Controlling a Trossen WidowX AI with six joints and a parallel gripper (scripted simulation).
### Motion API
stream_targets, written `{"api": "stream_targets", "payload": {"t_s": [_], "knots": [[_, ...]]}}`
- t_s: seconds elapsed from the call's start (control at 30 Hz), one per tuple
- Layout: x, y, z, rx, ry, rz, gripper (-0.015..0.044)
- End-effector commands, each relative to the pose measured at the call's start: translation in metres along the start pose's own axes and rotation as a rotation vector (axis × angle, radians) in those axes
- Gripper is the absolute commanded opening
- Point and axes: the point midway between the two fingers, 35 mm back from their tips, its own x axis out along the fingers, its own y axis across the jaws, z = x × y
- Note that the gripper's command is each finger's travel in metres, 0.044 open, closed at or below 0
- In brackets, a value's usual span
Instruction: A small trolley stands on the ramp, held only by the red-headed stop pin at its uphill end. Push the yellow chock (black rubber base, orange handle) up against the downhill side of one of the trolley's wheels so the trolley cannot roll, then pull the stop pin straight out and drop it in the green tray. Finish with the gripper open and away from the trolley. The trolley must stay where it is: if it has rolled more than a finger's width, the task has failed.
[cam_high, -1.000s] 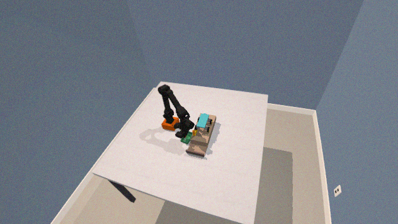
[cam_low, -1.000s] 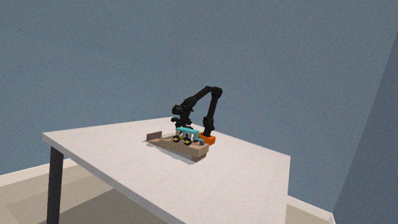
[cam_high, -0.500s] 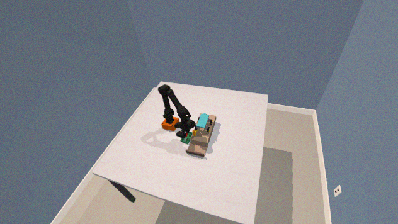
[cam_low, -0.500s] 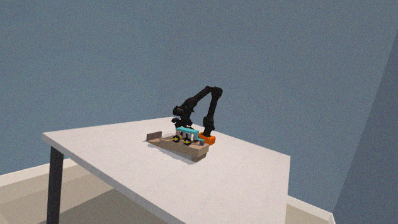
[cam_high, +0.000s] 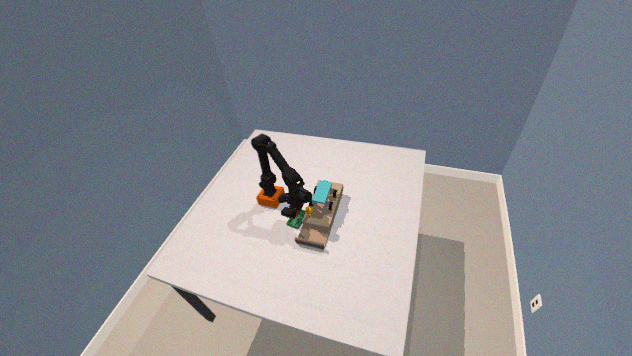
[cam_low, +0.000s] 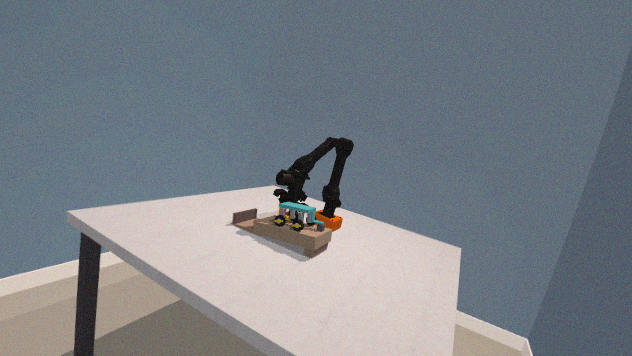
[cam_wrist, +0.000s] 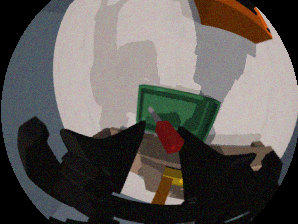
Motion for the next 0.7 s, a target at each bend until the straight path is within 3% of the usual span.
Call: {"api": "stream_targets", "payload": {"t_s": [0.0, 0.67], "knots": [[0.002, -0.002, 0.001, 0.003, -0.004, 0.003, 0.019], [0.005, -0.014, 0.0, 0.003, -0.004, 0.001, 0.019]]}}
